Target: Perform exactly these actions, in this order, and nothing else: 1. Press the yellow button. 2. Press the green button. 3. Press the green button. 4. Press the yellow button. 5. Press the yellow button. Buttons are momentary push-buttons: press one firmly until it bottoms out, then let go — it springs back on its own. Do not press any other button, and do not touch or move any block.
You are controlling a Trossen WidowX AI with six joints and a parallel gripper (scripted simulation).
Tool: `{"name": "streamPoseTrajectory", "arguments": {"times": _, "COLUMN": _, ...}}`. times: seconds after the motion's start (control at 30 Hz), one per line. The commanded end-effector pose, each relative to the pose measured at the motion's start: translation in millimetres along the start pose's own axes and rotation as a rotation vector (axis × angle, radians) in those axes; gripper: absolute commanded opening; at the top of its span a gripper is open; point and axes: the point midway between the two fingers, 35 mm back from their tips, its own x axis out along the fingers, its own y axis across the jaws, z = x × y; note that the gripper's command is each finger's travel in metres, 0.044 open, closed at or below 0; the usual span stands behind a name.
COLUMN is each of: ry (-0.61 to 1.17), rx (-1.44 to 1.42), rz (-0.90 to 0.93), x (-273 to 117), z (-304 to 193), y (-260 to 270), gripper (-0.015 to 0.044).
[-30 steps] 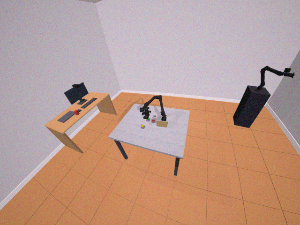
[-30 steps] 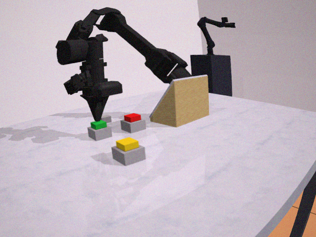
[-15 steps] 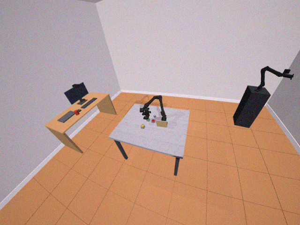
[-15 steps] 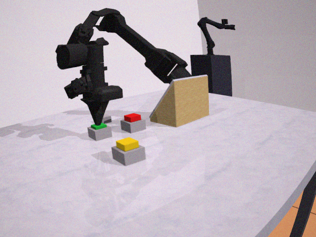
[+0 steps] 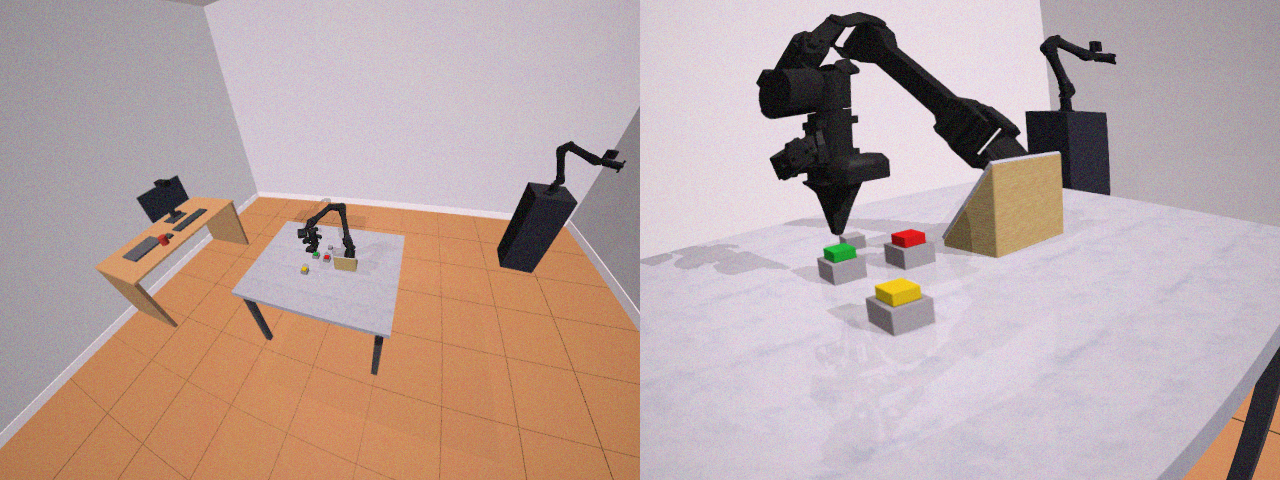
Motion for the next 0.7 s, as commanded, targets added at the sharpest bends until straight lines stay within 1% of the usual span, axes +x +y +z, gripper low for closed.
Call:
{"name": "streamPoseTrajectory", "arguments": {"times": 0.0, "ry": 0.003, "rx": 0.007, "rz": 0.005, "x": -8, "z": 0, "y": -1, "gripper": 0.002}}
{"name": "streamPoseTrajectory", "arguments": {"times": 0.07, "ry": 0.003, "rx": 0.007, "rz": 0.007, "x": -18, "z": 1, "y": -1, "gripper": 0.002}}
{"name": "streamPoseTrajectory", "arguments": {"times": 0.17, "ry": 0.004, "rx": 0.006, "rz": 0.008, "x": -60, "z": 1, "y": 0, "gripper": 0.002}}
{"name": "streamPoseTrajectory", "arguments": {"times": 0.2, "ry": 0.004, "rx": 0.006, "rz": 0.007, "x": -67, "z": 1, "y": -1, "gripper": 0.002}}
{"name": "streamPoseTrajectory", "arguments": {"times": 0.37, "ry": 0.004, "rx": 0.006, "rz": 0.007, "x": -70, "z": 1, "y": 1, "gripper": 0.002}}
{"name": "streamPoseTrajectory", "arguments": {"times": 0.43, "ry": 0.003, "rx": 0.006, "rz": 0.01, "x": -72, "z": 8, "y": 18, "gripper": 0.002}}
{"name": "streamPoseTrajectory", "arguments": {"times": 0.67, "ry": 0.002, "rx": 0.008, "rz": 0.018, "x": -77, "z": 26, "y": 117, "gripper": 0.002}}
